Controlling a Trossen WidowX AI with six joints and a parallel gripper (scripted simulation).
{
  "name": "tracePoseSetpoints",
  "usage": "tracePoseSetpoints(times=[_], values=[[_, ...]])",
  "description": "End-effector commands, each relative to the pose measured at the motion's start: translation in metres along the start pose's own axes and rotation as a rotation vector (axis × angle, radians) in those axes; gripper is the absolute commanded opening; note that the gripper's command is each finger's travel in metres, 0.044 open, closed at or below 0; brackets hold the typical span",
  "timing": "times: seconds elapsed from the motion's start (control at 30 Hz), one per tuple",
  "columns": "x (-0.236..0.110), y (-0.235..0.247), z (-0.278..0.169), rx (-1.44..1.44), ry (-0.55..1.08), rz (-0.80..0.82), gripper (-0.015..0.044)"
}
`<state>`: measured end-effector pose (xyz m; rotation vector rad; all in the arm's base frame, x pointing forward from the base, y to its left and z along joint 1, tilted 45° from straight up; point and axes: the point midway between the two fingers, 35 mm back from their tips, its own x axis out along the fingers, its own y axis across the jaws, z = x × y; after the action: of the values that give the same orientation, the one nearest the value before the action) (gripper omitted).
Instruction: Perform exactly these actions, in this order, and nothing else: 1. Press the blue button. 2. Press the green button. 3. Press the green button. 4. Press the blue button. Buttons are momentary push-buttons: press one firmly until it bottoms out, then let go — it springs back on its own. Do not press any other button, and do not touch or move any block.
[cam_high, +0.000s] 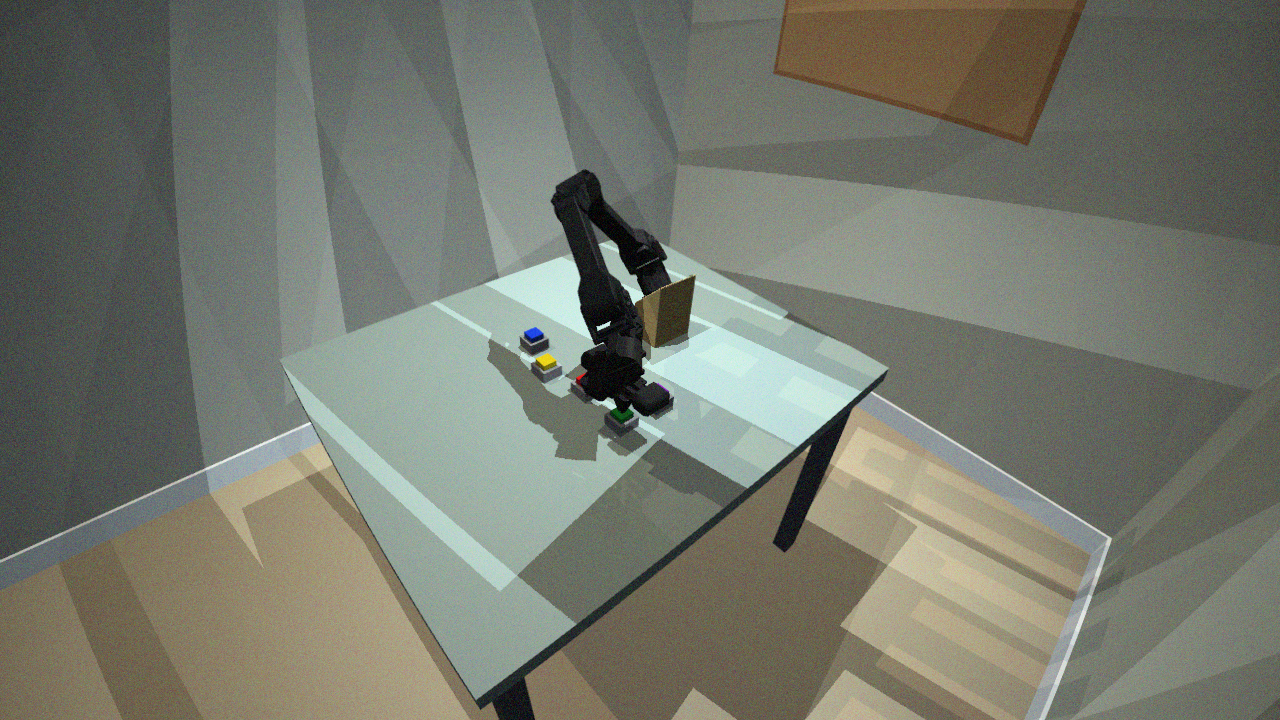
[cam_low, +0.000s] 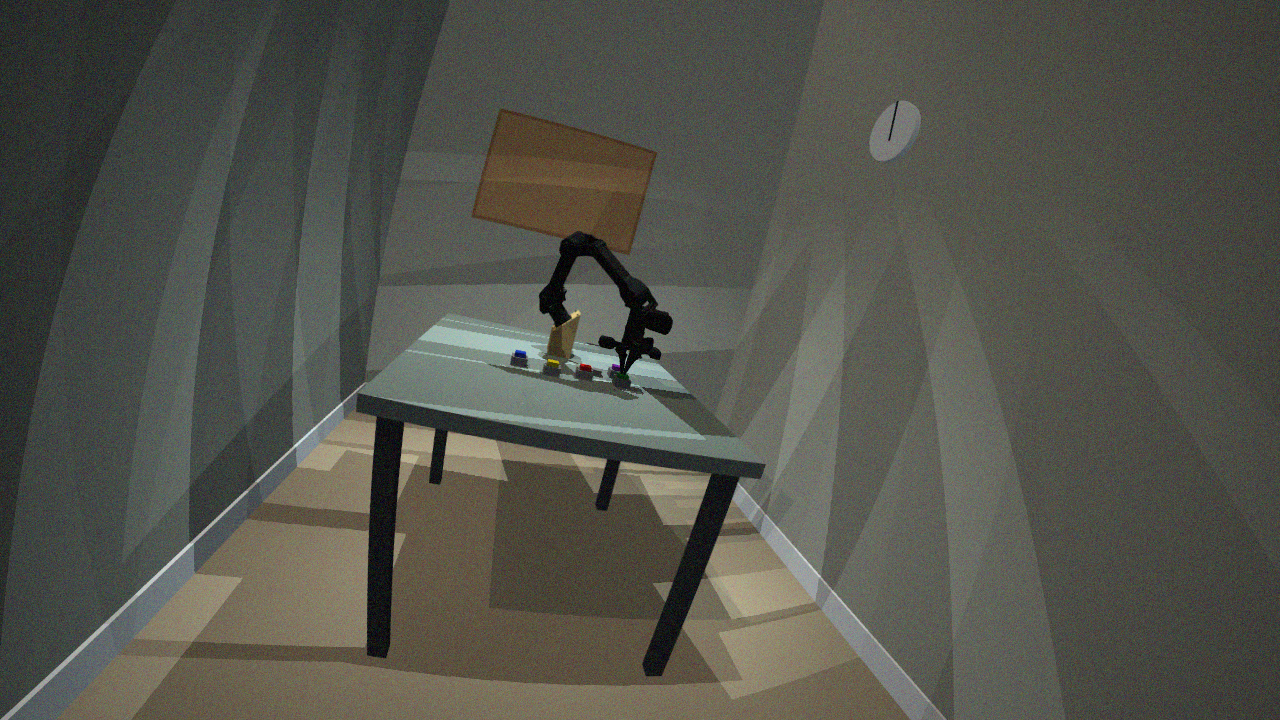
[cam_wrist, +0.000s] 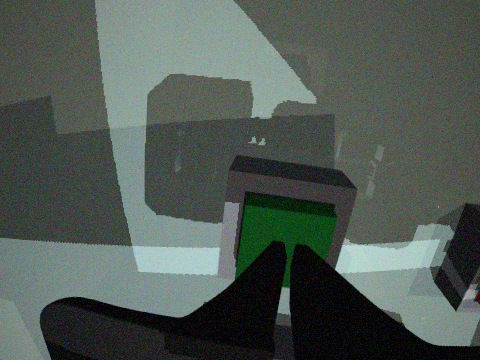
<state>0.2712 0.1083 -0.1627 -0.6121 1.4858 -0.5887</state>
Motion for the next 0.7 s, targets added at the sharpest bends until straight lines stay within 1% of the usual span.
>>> tracePoseSetpoints(times=[0.0,0.3,0.67], values=[[-0.028,0.001,0.000,0.001,-0.006,0.007,0.0020],[-0.027,0.001,0.000,0.001,-0.006,0.007,0.0020],[-0.009,0.002,0.001,0.001,-0.006,0.007,0.0020]])
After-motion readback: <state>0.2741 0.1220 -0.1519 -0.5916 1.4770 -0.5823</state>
